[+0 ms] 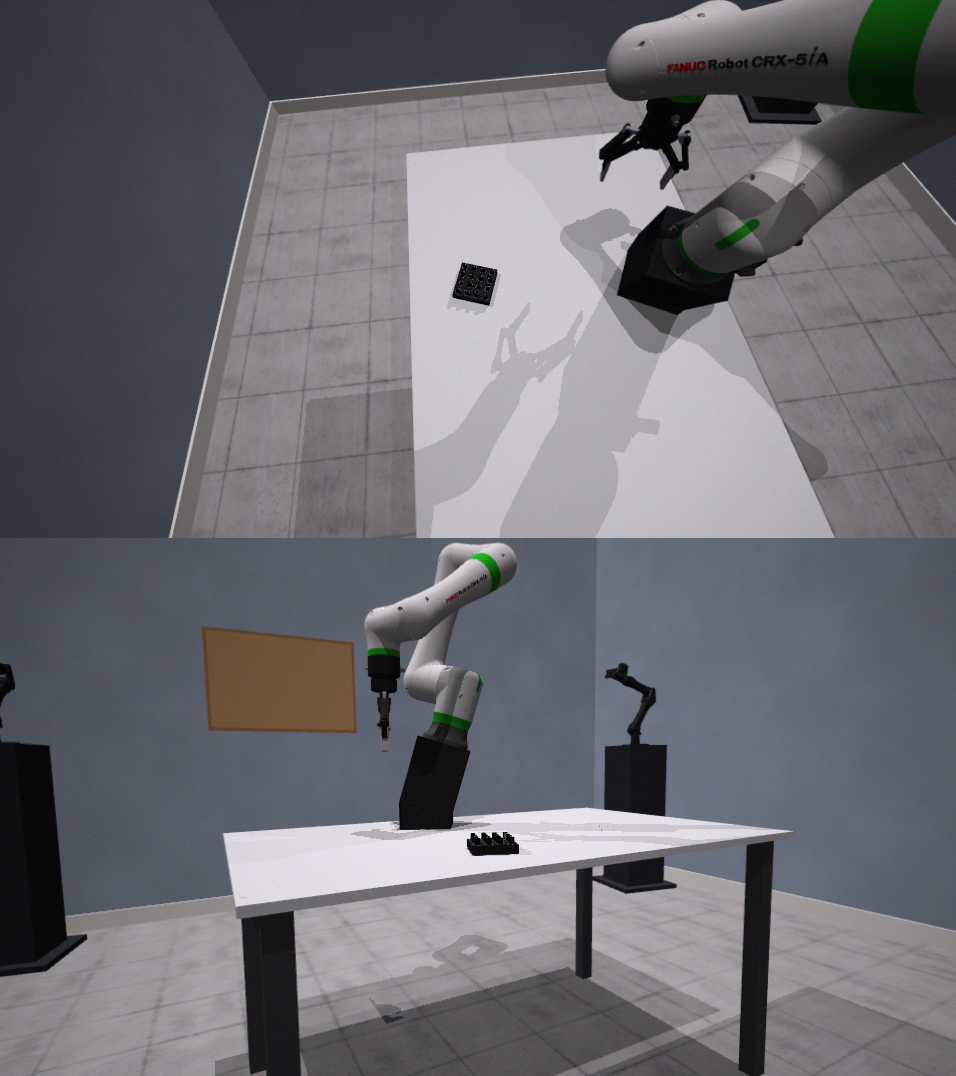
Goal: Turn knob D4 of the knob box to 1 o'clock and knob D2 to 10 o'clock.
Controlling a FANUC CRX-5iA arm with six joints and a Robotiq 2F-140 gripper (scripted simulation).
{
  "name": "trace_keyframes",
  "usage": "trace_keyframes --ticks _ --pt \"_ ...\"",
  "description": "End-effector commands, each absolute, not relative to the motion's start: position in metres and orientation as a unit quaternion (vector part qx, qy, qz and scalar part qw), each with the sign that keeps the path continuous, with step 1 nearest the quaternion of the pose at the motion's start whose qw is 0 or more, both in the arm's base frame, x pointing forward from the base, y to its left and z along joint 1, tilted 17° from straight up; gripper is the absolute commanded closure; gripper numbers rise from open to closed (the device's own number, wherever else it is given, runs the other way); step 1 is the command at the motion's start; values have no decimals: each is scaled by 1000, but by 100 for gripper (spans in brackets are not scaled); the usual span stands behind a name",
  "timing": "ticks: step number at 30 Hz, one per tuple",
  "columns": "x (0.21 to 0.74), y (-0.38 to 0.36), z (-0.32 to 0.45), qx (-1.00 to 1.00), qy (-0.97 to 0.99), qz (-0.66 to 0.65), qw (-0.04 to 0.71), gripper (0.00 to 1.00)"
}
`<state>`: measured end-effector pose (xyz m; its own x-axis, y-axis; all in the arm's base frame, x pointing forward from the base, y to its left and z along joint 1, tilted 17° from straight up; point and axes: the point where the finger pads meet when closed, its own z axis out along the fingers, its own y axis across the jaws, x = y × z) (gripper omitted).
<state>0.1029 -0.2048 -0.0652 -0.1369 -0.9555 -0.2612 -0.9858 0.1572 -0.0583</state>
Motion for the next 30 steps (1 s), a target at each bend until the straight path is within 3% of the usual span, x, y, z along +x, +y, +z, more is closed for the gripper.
trace_keyframes --ticks 1,20,30 --pt "103 -205 -65 -646 751 63 119 0" --pt "108 -206 -65 -653 746 62 119 0" --pt "199 -210 -72 -770 625 40 123 0"
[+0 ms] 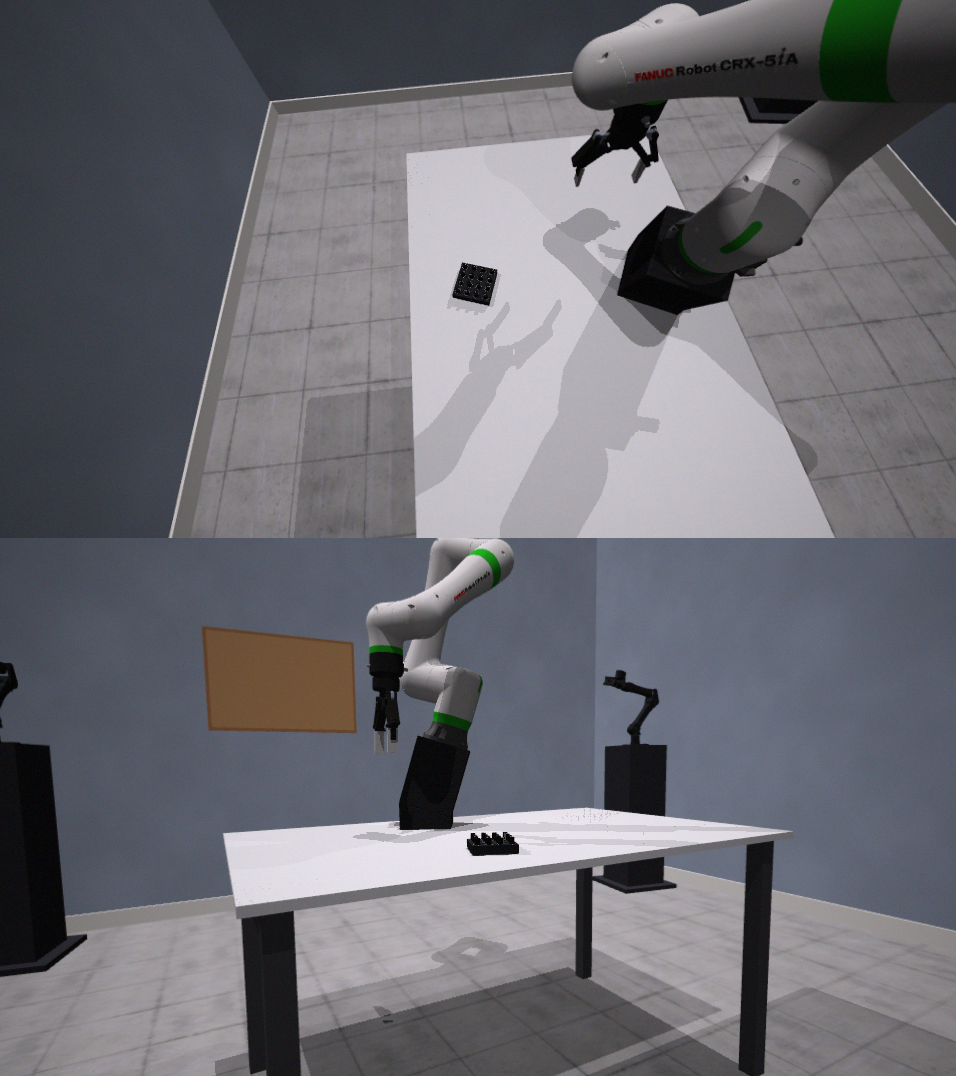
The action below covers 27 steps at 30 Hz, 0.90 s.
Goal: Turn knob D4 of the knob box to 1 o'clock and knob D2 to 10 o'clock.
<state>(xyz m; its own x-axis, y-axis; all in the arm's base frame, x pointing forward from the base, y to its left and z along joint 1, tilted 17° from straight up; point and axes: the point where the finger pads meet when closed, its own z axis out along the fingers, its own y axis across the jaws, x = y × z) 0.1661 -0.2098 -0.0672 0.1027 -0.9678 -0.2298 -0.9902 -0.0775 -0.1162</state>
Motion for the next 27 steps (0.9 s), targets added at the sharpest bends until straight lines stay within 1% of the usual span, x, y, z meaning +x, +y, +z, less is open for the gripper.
trace_keyframes --ticks 1,2,4,5,19,21,22,27 --pt "208 -209 -73 -779 613 38 123 0" --pt "216 -208 -74 -789 601 36 123 0" --pt "216 -208 -74 -789 601 36 123 0" --pt "241 -203 -76 -814 567 30 125 0" --pt "349 -154 -90 -908 399 5 130 0" --pt "349 -154 -90 -908 399 5 130 0" --pt "369 -138 -93 -923 362 0 132 0" --pt "400 -111 -99 -943 304 -8 134 0"
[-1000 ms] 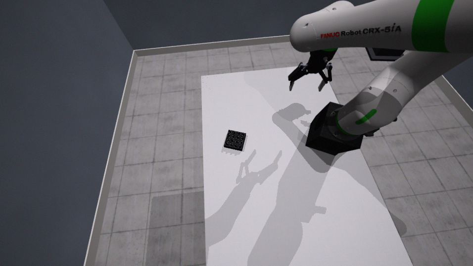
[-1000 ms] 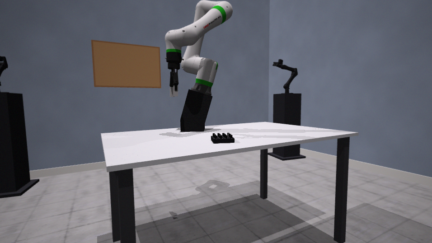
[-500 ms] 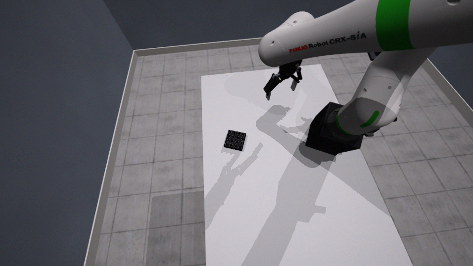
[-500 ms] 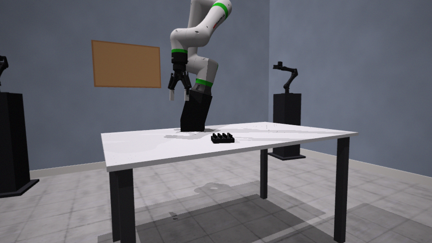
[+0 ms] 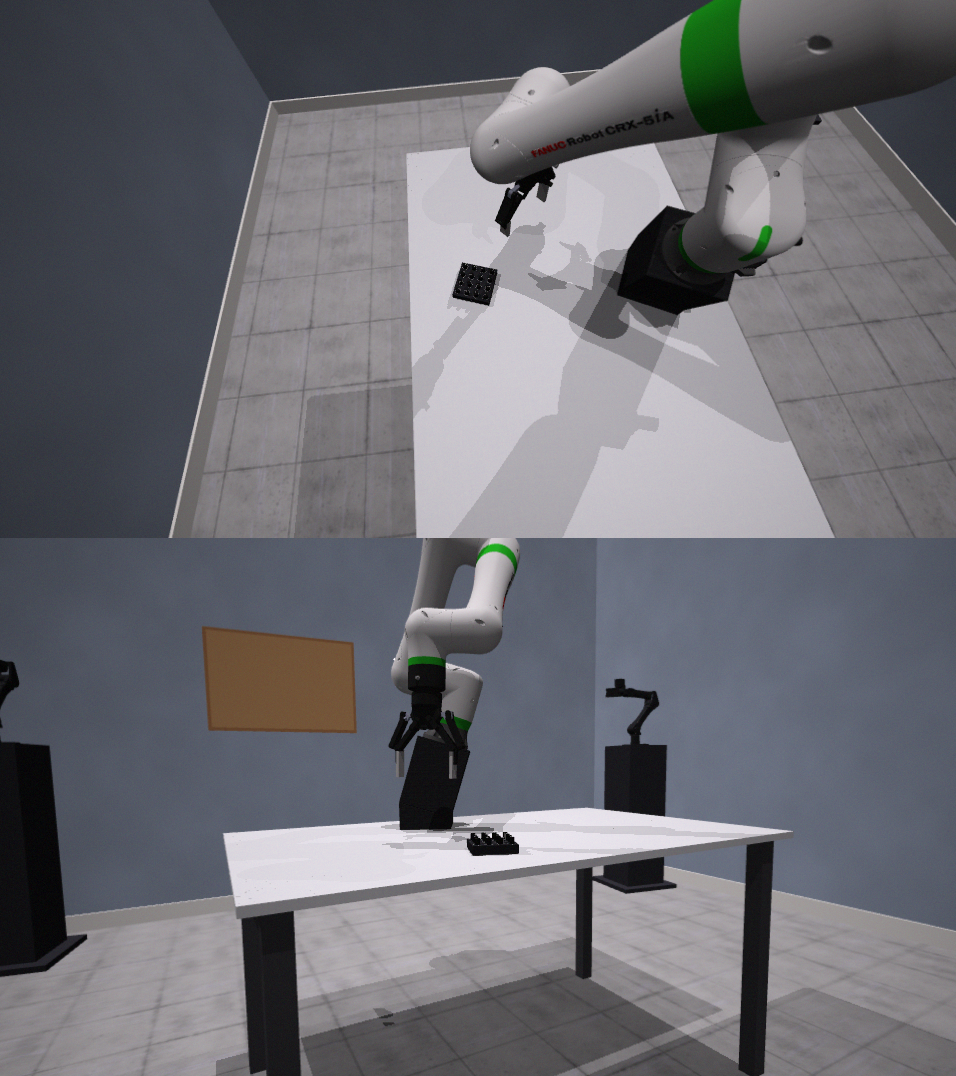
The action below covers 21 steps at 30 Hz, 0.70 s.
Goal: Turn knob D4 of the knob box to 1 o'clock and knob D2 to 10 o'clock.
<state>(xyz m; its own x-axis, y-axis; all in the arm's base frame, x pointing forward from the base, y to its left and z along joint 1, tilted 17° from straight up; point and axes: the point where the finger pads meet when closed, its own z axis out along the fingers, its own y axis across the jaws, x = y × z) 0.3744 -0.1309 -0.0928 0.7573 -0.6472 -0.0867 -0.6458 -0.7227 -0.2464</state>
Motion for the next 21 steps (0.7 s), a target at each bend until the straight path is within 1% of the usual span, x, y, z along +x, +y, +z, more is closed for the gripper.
trace_keyframes --ticks 1,9,11,13,17,21 --pt "406 -105 -101 -947 292 -10 134 0" --pt "452 -49 -112 -972 191 -23 138 0" --pt "452 -49 -112 -972 191 -23 138 0" --pt "469 -20 -117 -979 145 -29 140 0" --pt "485 10 -123 -984 99 -35 142 0" --pt "488 17 -124 -985 88 -36 142 0"
